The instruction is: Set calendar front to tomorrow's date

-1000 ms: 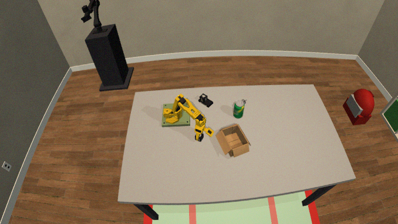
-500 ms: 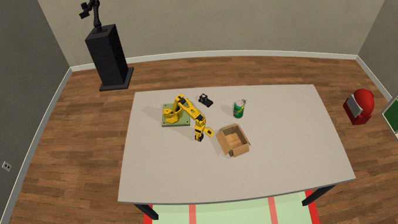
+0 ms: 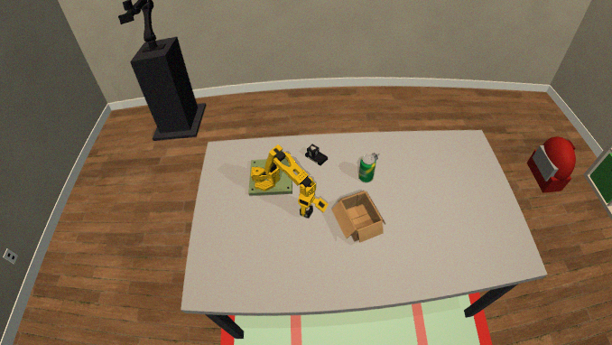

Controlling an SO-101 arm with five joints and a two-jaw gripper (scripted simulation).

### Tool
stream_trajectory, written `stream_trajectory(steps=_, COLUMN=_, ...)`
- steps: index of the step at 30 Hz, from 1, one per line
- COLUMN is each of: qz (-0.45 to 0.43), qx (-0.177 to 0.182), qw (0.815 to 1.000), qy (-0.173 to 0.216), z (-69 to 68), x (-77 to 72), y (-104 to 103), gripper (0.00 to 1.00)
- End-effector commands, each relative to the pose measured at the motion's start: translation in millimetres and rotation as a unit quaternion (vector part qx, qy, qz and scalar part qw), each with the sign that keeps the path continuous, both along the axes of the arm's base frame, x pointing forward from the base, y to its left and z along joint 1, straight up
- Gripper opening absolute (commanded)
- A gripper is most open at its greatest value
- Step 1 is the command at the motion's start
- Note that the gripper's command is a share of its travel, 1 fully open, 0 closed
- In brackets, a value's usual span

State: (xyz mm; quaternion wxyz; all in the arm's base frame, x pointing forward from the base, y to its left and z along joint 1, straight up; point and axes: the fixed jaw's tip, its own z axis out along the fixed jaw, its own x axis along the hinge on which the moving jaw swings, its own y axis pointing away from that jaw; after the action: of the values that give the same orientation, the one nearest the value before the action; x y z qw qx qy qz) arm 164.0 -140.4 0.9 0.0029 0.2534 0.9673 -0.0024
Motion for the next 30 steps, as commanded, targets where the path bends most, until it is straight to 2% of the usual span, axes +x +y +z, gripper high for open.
stream_trajectory(steps=1, qz=0.000, qx=0.007, qw=1.000, qy=0.007, z=-4.1, x=-3.3, y=0.2, gripper=0.27)
stream_trajectory(steps=19, qz=0.000, qx=0.007, qw=1.000, qy=0.007, z=-4.1, x=-3.6, y=-0.4, gripper=0.26)
stream_trajectory(steps=30, qz=0.000, qx=0.007, qw=1.000, qy=0.007, z=-4.1, x=-3.6, y=-0.4, gripper=0.13)
